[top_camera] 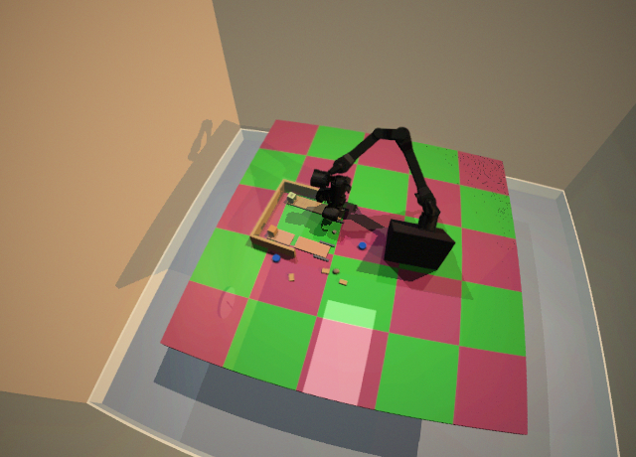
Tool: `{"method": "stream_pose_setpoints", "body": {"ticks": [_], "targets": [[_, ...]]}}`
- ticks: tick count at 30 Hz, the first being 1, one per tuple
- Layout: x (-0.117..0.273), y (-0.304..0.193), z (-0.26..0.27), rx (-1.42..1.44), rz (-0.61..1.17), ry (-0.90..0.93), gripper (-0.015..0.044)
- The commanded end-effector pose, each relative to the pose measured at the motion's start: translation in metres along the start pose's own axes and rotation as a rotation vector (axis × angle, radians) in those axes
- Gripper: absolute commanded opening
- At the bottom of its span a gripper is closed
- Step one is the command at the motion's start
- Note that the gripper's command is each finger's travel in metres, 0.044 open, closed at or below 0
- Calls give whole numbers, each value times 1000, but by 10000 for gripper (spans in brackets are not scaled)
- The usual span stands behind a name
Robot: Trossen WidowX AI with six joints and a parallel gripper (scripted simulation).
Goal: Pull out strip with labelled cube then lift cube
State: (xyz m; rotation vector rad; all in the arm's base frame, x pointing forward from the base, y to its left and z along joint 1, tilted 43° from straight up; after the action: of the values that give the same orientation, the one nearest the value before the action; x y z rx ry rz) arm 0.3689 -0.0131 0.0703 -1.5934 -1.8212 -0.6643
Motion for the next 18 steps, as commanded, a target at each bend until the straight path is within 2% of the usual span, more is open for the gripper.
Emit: {"method": "stream_pose_setpoints", "body": {"ticks": [1,18], "targets": [[-4,0,1,3,5,1,0],[-5,0,1,3,5,1,0]]}}
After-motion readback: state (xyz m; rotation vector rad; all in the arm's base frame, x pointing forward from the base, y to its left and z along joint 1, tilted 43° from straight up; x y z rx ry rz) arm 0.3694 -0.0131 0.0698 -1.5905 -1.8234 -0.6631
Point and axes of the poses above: the point midway between the two fingers, 35 mm back from their tips, its own x axis back along the fingers, its own z axis across the jaws, y = z × x, the point moved 9 cm from there along x, back along the fingers, and after that the axes turned 13 degrees about x, right-handed, at the moved point
